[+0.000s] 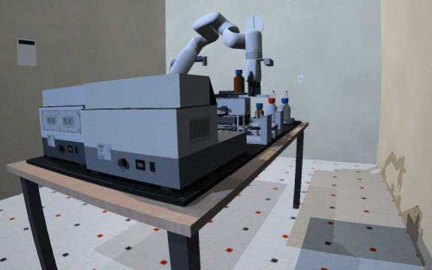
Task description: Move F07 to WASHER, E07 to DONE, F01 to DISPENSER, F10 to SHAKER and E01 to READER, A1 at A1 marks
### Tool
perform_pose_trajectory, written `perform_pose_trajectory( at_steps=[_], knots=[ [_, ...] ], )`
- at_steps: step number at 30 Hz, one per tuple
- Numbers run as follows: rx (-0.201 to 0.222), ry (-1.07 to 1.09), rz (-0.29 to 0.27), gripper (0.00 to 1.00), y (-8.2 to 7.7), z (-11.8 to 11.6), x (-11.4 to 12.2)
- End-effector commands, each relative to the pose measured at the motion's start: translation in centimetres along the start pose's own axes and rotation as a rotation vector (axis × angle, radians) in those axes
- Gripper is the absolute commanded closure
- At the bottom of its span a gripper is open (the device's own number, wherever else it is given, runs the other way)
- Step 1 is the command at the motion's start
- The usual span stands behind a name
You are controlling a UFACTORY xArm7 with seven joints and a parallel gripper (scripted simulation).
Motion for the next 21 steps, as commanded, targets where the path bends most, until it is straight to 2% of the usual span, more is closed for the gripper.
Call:
perform_pose_trajectory(
  at_steps=[1,4,21],
  knots=[
    [0.002,0.000,0.004,1.00,-0.2,0.1,-0.1],
    [0.002,0.000,0.004,1.00,-0.2,0.1,-0.1],
    [0.003,-0.175,0.004,1.00,-0.3,3.2,3.8]
  ],
)
Point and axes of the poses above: the point where the finger pads meet when closed, its own y axis out along the fingers, its own z axis across the jaws, x = y × z, the point moved 3 cm from there along -y, back along the fingers, and after that the axes turned 11 degrees about -y, right-handed, at the moved point
